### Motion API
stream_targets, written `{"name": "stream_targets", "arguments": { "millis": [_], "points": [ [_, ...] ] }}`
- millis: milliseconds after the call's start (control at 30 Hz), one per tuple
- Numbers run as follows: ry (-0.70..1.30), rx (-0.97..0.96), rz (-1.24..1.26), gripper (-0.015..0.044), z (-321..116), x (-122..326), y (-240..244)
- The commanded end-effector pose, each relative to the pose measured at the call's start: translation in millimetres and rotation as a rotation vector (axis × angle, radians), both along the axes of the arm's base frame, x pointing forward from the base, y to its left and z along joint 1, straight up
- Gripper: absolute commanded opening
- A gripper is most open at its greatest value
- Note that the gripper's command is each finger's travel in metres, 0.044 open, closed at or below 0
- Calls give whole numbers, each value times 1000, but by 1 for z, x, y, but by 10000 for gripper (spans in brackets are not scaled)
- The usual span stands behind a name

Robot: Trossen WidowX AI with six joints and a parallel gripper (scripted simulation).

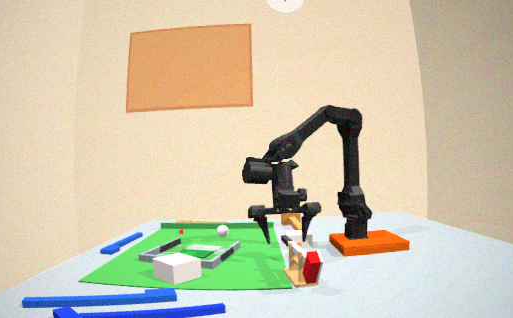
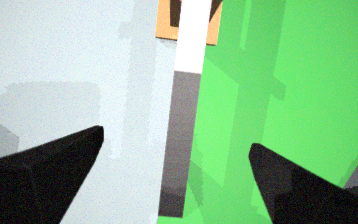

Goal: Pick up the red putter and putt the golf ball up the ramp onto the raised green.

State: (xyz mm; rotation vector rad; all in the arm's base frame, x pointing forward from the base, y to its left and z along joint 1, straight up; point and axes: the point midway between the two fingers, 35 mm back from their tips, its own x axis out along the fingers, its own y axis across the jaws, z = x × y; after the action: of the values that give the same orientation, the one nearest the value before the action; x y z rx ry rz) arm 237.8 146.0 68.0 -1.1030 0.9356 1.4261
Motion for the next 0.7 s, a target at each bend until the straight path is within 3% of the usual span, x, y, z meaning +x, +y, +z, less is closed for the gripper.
{"name": "stream_targets", "arguments": {
  "millis": [0, 667],
  "points": [
    [-1, -6, 4, 440, -5, 0, -1],
    [-1, -6, 4, 440, -27, 0, -1]
  ]
}}
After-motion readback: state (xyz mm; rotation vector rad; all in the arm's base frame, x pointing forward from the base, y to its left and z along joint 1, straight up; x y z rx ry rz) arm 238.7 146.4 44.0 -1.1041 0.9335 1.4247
